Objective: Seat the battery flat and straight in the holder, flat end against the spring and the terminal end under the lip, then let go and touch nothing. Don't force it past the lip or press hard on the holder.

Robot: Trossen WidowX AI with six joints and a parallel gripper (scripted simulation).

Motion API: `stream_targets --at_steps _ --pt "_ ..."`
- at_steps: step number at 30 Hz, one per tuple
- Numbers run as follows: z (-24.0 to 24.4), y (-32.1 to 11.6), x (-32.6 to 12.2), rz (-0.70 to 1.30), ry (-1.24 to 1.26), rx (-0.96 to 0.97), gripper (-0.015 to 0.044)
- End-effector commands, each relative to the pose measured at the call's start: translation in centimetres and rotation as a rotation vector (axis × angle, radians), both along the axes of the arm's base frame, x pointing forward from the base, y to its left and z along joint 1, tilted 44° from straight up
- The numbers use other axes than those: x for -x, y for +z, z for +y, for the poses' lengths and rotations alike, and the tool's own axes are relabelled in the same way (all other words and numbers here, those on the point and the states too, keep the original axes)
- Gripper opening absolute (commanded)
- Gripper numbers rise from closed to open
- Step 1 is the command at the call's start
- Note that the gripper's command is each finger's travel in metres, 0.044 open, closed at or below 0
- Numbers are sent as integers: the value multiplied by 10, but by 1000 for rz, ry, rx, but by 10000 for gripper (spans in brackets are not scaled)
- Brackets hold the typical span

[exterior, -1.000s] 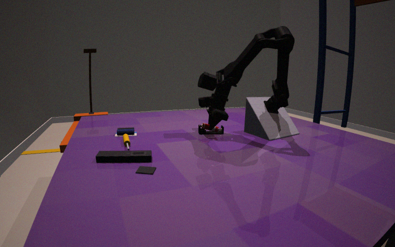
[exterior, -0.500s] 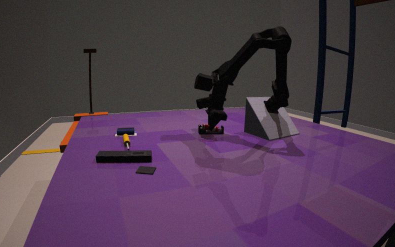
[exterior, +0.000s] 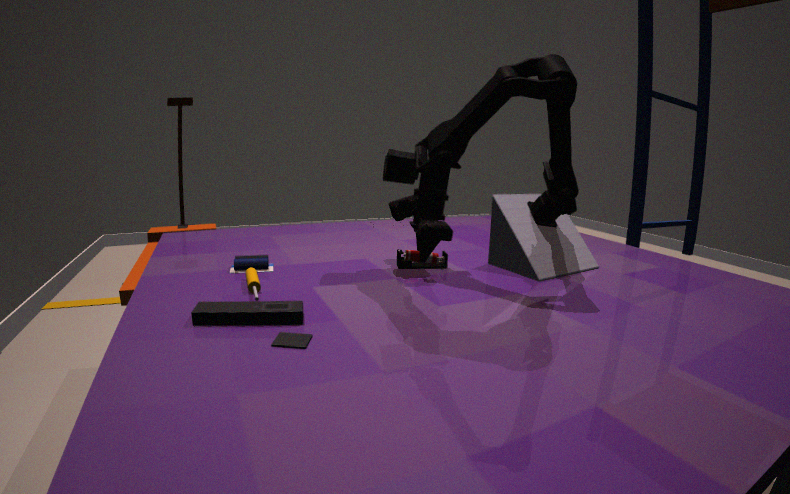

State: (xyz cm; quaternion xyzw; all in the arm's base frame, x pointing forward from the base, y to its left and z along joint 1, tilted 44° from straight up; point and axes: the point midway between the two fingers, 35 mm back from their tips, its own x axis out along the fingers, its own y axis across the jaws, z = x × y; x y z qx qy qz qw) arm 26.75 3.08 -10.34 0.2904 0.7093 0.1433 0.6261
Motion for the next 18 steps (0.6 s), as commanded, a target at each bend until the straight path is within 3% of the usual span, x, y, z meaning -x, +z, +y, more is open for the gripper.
stream_targets --at_steps 1,18 --pt "3 -1 5 35 20 -11 74" --pt "5 1 3 101 76 -27 74"
